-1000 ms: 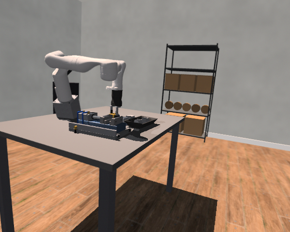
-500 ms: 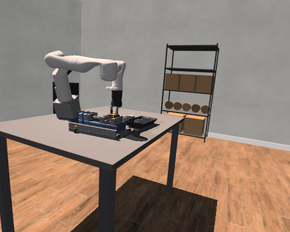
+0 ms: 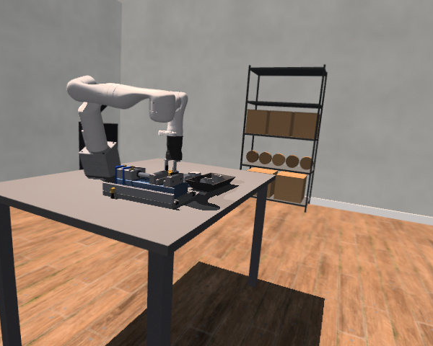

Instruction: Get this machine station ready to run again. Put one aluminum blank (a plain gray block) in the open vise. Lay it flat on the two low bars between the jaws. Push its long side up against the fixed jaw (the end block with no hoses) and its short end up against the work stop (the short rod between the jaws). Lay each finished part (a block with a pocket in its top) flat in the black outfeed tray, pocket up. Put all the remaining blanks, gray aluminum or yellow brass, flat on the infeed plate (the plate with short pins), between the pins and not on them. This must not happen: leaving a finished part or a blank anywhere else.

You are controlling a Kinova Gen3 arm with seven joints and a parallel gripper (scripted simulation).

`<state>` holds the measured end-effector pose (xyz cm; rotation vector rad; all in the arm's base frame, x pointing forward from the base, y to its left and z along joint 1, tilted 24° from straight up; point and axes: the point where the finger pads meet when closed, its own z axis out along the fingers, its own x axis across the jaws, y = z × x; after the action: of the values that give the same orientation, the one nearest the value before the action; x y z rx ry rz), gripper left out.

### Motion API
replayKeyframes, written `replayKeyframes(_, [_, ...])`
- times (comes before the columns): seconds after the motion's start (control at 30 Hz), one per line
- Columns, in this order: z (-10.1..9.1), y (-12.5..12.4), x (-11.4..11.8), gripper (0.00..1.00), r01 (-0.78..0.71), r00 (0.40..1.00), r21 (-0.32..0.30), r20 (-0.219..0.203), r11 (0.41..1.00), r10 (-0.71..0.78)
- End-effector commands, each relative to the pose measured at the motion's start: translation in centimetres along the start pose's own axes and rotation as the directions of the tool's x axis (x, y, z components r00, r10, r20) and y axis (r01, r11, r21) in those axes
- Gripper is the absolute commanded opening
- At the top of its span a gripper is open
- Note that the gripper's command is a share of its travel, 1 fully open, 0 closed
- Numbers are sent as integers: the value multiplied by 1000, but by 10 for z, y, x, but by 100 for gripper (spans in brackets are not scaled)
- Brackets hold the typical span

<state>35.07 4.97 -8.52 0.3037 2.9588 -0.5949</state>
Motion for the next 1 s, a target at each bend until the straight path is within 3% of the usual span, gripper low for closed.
replayKeyframes(0.0, [3,1,-2,0,-2,1000,-4,0,1000,2])
replayKeyframes(0.97, [6,1,-2,0,-2,1000,-4,0,1000,2])
